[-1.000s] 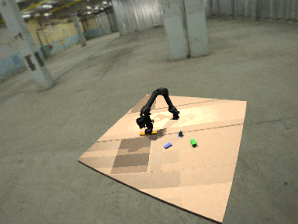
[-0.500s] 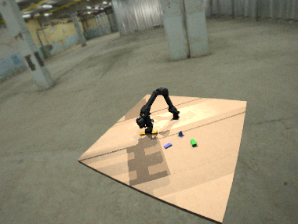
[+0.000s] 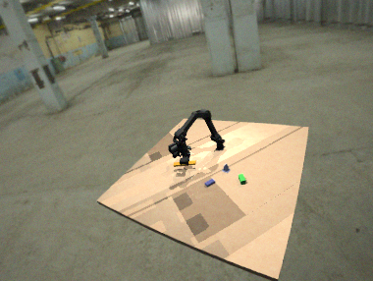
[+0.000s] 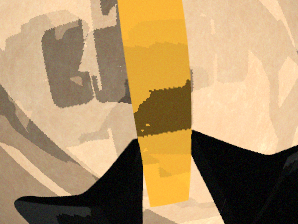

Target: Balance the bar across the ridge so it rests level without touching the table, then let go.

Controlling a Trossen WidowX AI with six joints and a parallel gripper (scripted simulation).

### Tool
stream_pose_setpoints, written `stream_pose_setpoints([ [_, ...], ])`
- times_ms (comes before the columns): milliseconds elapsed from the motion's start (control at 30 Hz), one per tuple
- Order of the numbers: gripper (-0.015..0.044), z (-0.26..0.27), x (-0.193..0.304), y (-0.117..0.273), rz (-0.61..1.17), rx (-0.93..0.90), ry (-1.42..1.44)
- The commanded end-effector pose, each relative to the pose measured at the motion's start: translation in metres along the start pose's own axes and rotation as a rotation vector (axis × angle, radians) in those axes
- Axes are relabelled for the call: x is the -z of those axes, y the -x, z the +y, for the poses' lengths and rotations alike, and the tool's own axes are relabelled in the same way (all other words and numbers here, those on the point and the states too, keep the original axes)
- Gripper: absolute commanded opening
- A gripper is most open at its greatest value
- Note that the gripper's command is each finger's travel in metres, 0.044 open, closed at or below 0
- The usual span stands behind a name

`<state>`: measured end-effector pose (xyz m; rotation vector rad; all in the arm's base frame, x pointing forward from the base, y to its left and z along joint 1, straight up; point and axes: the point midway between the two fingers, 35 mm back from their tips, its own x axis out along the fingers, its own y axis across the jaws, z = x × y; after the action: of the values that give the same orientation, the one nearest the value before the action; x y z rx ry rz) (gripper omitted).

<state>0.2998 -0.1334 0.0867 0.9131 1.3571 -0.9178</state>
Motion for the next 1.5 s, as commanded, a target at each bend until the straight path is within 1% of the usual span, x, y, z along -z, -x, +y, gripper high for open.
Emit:
stream_pose_setpoints([
  [0, 0.0, 0.002, -0.002, 0.017, -0.011, -0.014, -0.002],
  [700, 0.0, -0.002, 0.003, 0.07, -0.008, -0.015, -0.003],
  [867, 0.0, 0.001, 0.008, 0.07, -0.008, -0.015, -0.013],
  [1467, 0.0, 0.042, 0.067, 0.071, -0.002, -0.018, -0.136],
])
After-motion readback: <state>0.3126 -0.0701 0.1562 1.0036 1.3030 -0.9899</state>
